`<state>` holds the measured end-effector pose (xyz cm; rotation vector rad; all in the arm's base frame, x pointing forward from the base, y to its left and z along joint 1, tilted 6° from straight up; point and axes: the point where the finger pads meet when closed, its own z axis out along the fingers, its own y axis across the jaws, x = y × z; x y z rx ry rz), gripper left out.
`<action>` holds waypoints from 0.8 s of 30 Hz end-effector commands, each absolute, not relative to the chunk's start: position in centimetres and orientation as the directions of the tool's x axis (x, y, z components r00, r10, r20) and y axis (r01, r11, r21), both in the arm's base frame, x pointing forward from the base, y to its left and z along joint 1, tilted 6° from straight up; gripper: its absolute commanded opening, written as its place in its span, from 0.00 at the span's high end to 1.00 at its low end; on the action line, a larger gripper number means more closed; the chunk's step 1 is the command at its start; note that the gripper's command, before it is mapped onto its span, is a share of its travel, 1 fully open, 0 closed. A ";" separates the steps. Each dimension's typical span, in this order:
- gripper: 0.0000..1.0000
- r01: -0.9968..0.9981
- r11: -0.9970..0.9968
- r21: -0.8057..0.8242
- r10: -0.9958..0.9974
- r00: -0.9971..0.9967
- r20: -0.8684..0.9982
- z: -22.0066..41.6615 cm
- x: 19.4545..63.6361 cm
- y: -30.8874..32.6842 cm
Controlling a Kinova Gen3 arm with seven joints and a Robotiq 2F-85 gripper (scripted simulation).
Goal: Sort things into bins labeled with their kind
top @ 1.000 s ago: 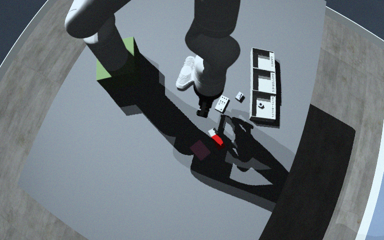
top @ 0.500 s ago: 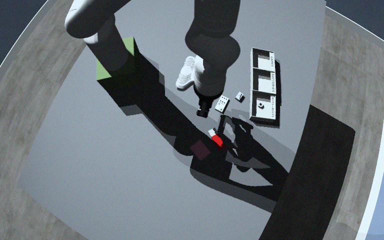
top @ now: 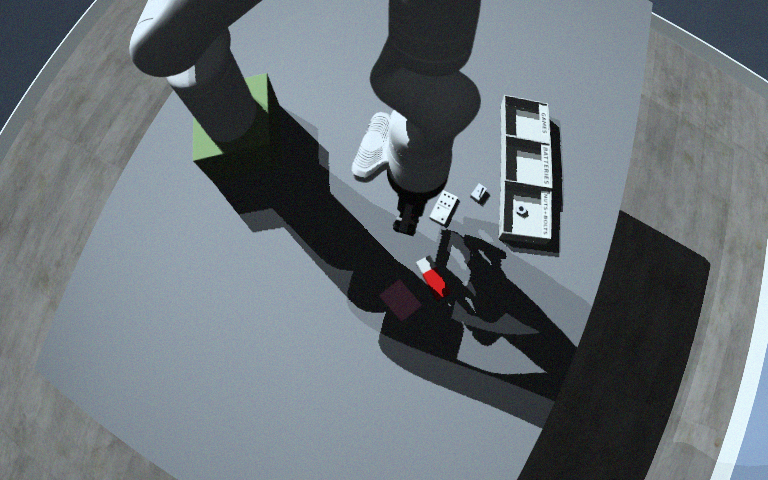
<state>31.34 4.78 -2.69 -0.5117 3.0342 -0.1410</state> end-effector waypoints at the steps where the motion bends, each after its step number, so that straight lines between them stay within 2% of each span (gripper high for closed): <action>1: 0.51 -0.312 0.945 -0.103 -0.318 -0.947 -0.052 -2.5 31.9 5.3; 24: 0.51 -0.327 0.939 -0.102 -0.333 -0.942 -0.043 -3.1 37.1 16.0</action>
